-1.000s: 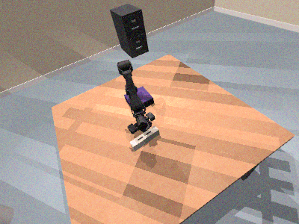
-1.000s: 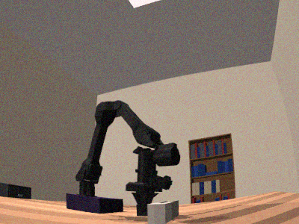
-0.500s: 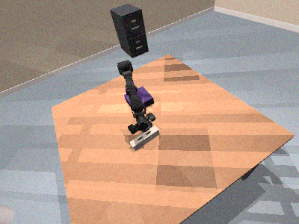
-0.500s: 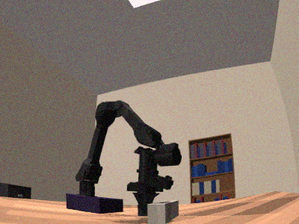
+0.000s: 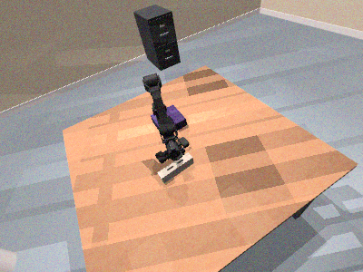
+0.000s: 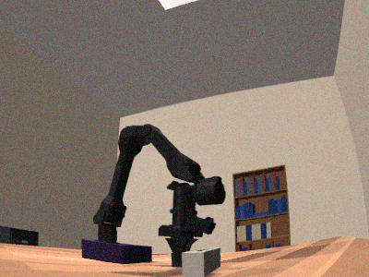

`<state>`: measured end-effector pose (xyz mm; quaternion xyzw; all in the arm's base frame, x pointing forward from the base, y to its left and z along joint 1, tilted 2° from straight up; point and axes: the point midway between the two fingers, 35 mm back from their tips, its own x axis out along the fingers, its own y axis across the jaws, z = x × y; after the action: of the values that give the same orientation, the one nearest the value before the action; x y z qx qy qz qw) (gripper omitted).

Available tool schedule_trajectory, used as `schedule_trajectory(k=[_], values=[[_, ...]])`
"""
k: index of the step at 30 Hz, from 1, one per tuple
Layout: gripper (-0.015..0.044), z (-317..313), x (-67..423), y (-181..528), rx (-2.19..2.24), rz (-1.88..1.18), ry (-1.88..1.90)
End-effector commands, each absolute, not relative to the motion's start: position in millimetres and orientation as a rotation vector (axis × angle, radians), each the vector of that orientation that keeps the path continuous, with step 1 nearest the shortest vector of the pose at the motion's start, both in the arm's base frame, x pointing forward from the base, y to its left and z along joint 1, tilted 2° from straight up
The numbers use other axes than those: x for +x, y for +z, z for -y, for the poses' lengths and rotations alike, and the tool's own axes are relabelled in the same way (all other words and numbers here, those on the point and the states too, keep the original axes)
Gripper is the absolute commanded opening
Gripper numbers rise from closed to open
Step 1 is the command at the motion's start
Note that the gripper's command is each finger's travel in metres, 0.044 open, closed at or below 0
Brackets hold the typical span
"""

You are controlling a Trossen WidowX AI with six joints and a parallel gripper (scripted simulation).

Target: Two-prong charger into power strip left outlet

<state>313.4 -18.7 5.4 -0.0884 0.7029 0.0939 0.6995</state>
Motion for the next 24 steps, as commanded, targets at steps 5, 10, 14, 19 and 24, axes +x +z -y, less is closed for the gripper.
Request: schedule_trajectory(k=[5,10,14,19,24], values=[[0.0000,18.7,314.1,5.4,-0.197,-1.569,0.204],[0.0000,18.6,314.4,5.4,-0.197,-1.569,0.204],[0.0000,18.4,315.1,5.4,-0.197,-1.569,0.204],[0.0000,17.9,316.8,5.5,-0.197,-1.569,0.204],[0.0000,17.4,318.5,5.7,-0.196,-1.569,0.204]])
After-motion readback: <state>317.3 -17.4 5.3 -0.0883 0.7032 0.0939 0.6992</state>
